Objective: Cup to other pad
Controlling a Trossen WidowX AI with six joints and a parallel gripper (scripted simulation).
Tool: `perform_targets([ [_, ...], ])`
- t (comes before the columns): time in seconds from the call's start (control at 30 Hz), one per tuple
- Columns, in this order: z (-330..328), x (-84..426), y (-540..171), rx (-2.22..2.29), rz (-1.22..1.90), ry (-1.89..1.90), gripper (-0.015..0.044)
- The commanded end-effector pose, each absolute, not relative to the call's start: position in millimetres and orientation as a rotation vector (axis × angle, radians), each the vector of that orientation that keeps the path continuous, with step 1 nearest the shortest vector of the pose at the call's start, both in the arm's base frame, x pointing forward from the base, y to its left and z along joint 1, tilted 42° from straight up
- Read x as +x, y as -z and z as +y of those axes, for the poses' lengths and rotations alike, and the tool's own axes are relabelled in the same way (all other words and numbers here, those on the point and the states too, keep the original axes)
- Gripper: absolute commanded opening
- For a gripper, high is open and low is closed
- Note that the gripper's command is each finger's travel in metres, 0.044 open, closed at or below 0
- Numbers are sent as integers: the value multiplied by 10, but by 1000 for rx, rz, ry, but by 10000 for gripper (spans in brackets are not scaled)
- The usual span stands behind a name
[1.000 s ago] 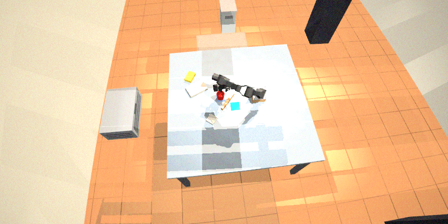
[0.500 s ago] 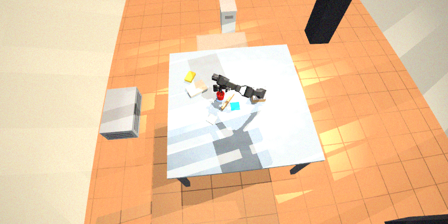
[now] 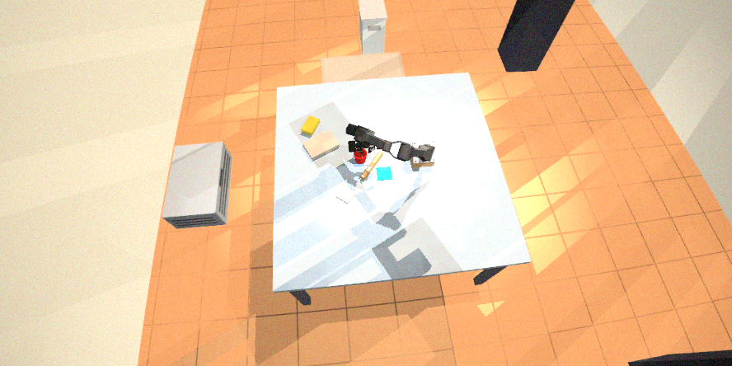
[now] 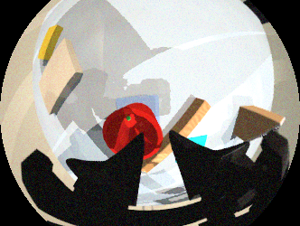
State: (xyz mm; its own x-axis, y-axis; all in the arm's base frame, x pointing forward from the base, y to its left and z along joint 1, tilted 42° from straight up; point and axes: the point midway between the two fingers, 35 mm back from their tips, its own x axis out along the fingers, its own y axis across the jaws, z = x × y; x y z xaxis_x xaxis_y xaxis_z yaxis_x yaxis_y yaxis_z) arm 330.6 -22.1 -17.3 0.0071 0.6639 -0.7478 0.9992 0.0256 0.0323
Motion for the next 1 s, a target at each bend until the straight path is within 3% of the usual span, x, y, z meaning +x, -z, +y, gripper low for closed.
perform_targets([
  [0.0, -156, 3303, 236, 1705, 1721, 732, 148],
  [0.77, 39, 3287, 439, 1707, 1723, 730, 148],
  [0.87, 22, 3287, 428, 1699, 1723, 729, 69],
  [0.97, 22, 3287, 428, 1699, 1723, 729, 49],
])
